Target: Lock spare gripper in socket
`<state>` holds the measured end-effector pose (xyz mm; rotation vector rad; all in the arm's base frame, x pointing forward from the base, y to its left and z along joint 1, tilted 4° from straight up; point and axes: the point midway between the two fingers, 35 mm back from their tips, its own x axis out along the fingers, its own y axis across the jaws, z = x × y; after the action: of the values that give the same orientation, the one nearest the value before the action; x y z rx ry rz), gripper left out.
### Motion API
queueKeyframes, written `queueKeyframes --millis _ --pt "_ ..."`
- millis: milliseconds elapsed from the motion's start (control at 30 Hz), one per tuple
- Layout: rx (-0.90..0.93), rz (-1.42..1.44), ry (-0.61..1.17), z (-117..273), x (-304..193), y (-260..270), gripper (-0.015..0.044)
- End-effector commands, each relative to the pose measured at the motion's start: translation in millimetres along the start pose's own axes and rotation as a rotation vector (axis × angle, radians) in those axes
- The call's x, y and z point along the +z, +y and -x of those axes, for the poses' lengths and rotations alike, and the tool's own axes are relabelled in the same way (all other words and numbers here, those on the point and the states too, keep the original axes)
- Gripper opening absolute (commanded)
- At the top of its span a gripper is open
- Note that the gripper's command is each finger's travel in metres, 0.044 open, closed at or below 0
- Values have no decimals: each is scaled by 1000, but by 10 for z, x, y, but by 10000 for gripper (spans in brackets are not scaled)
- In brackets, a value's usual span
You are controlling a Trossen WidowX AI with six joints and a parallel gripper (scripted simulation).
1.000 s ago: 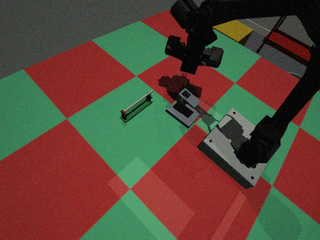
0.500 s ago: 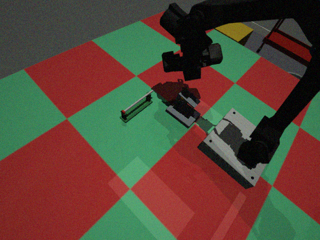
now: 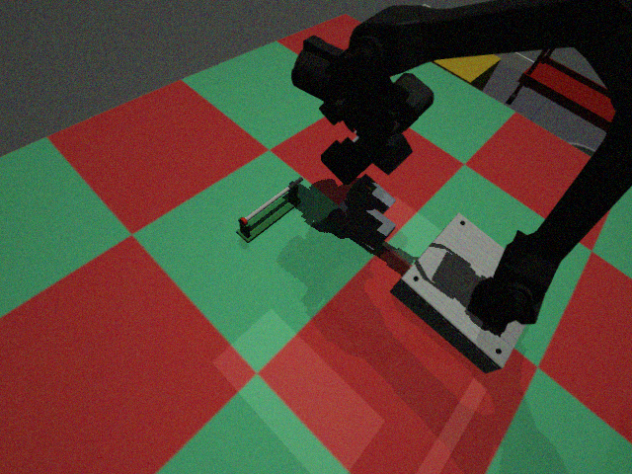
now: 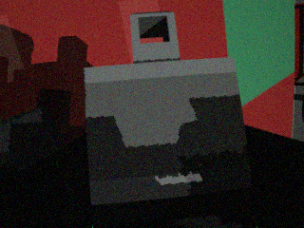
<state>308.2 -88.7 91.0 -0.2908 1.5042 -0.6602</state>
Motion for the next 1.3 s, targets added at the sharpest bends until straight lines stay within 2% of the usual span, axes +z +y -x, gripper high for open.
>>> queueKeyframes --millis 0,967,1133,1267 --pt "-42 151 -1 95 -36 17 0" --pt "-341 1320 142 712 -446 132 0" --pt "-388 1478 176 808 -478 122 0" --pt "-394 1498 181 820 -482 121 0"
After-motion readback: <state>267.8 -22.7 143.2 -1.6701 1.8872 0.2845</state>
